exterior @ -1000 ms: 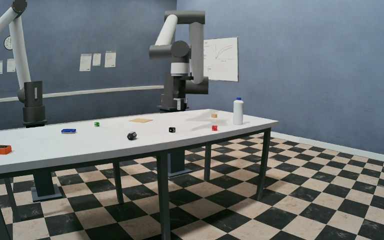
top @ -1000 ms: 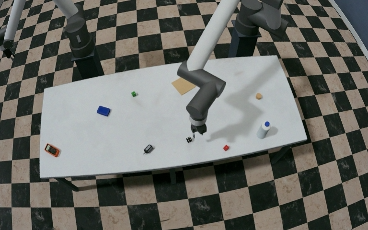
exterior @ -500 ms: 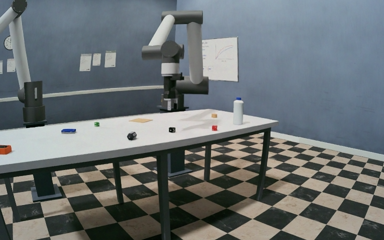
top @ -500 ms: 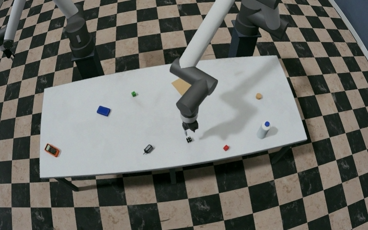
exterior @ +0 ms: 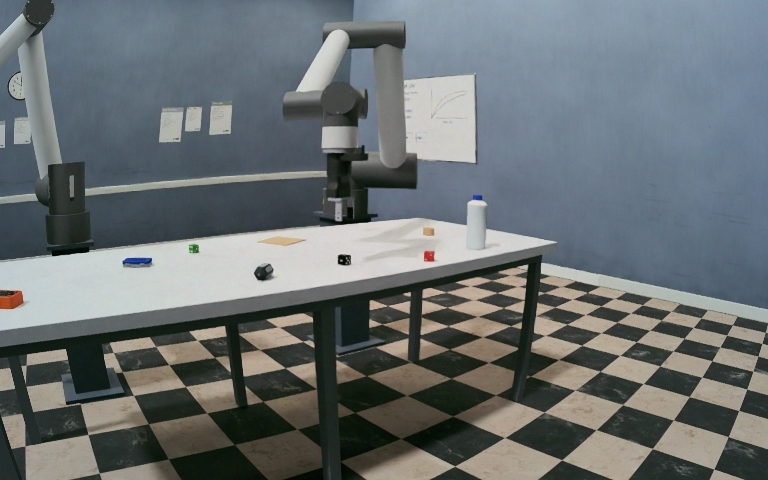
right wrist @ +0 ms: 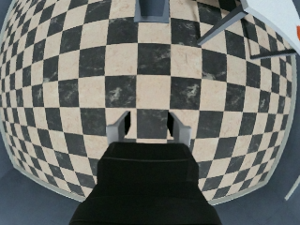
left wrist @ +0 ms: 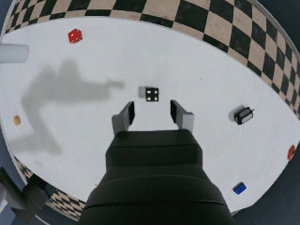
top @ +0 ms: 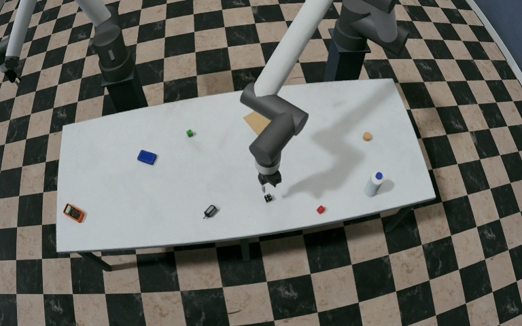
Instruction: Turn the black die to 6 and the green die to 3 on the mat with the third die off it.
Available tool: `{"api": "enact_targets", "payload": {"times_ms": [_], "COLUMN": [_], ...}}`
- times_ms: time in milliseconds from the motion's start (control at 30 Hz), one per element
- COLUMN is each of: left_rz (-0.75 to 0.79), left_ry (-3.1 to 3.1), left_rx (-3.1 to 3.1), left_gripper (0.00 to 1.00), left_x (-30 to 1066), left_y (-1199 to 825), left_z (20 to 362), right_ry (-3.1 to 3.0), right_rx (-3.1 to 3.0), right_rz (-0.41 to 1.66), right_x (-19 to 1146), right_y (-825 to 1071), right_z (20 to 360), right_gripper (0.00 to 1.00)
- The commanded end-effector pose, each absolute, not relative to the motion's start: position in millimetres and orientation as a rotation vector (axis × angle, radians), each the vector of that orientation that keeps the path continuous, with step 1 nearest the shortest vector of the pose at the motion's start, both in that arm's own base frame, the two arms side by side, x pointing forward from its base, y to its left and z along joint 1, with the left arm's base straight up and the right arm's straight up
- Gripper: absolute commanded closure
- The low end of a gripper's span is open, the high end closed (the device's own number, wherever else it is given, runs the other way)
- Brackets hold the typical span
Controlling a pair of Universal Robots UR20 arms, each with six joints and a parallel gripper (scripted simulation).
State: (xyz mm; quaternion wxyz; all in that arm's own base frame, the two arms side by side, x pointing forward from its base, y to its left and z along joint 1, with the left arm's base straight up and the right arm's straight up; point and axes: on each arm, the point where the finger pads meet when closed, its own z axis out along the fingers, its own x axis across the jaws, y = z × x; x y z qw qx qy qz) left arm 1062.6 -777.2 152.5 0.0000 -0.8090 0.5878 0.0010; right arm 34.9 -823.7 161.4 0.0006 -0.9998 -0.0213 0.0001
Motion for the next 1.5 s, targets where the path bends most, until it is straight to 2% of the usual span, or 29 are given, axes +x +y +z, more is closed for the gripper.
{"api": "enact_targets", "payload": {"times_ms": [0, 667, 1467], "left_rz": [0.0, 0.0, 0.0], "left_ry": [1.646, 0.882, -0.031], "left_rx": [-2.676, -3.015, -3.142], "left_gripper": [0.0, 0.0, 0.0], "left_x": [1065, 1067, 1064], "left_y": [-776, -772, -775], "left_z": [150, 134, 116], "right_ry": [-0.067, -0.067, -0.067], "right_rx": [-3.141, -3.141, -3.141], "right_rz": [0.0, 0.0, 0.0], "right_x": [35, 35, 35], "right_y": [-824, -824, -824], "right_z": [162, 162, 162], "right_gripper": [0.0, 0.0, 0.0]}}
